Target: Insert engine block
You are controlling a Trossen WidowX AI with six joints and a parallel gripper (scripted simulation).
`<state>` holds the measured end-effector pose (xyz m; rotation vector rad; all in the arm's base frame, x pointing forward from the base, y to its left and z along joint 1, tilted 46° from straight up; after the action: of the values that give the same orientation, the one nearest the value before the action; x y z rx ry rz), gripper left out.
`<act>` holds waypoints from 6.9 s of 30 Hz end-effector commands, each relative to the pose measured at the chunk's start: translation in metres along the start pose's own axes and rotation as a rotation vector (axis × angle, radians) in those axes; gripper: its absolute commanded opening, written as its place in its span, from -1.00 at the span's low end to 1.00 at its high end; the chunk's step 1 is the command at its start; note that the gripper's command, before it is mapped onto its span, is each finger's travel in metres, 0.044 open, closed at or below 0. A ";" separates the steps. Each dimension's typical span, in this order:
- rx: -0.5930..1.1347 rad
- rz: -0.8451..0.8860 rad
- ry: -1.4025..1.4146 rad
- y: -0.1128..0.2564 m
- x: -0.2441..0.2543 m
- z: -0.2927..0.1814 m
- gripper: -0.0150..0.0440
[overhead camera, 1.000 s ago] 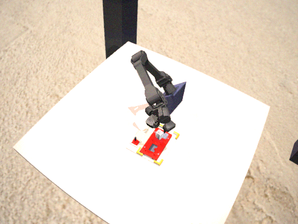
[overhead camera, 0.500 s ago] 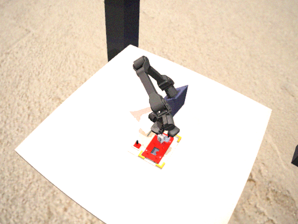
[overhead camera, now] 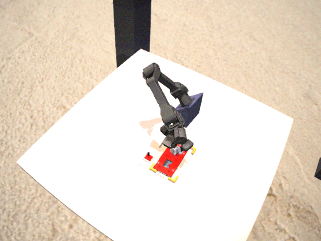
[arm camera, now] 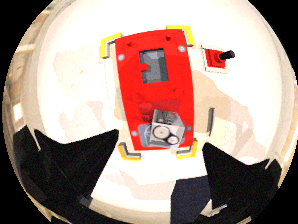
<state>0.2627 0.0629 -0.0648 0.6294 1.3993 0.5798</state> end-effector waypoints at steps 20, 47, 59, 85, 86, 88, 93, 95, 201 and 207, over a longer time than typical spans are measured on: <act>0.001 -0.010 0.006 -0.040 -0.002 -0.001 1.00; 0.001 -0.011 0.006 -0.050 -0.003 -0.002 -0.23; 0.000 -0.005 0.007 -0.023 0.000 0.004 -0.49; 0.002 -0.002 0.008 0.056 0.000 0.009 -0.49; 0.002 -0.003 0.008 0.059 0.000 0.009 -0.49; 0.002 -0.003 0.008 0.065 -0.001 0.008 -0.49; 0.002 -0.005 0.007 0.081 -0.003 0.006 -0.49; 0.002 -0.006 0.007 0.086 -0.004 0.006 -0.49; -0.738 -0.085 0.006 -0.059 0.007 -0.019 -0.31; -0.738 -0.085 0.006 -0.059 0.007 -0.019 0.22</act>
<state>0.2440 0.0266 -0.1125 -0.0258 1.0987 0.9592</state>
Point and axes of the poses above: the point midway between the two fingers, 35 mm back from their tips, its own y axis back along the fingers, its own x axis across the jaws, z = x × y, the point moved 2 cm from there along y, back along the fingers, and after that the axes turned 6 degrees about y, right-handed, at the moved point
